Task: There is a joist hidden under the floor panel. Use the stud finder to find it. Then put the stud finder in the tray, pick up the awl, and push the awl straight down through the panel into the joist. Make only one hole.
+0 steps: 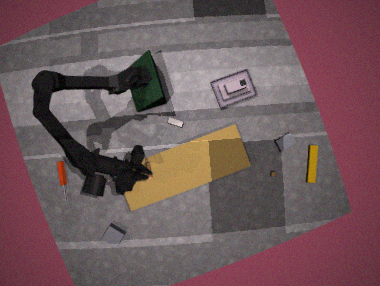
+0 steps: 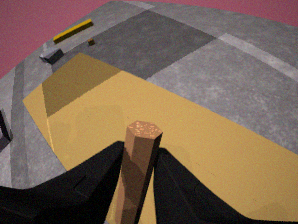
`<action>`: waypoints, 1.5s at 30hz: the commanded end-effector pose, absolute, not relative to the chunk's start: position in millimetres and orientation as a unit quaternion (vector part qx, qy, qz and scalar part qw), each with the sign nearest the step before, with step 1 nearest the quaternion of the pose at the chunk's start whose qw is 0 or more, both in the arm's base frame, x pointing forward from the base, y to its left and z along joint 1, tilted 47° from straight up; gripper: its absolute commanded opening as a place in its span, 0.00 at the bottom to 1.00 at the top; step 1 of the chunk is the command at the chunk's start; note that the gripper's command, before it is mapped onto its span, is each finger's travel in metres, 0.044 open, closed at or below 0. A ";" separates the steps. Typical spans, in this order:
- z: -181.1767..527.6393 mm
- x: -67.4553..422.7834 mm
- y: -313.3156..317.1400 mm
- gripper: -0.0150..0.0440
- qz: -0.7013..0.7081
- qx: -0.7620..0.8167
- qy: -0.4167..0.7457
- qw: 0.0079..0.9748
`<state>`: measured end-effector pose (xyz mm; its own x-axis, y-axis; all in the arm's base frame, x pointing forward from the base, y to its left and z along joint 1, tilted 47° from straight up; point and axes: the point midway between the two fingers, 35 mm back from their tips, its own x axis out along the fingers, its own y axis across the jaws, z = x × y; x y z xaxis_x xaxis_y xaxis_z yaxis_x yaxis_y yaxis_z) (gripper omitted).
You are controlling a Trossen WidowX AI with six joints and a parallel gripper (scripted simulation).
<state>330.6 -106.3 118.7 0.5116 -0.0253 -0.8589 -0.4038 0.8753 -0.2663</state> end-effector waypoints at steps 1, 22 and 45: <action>123.1 340.5 -94.4 0.25 0.164 -0.257 0.416 0.857; 139.7 354.9 -68.2 0.25 0.264 -0.360 0.235 0.864; 125.2 352.3 -83.6 0.25 0.264 -0.360 0.236 0.863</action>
<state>352.2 -83.6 126.7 0.7490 0.2760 -0.6023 -0.6213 0.6084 -0.4938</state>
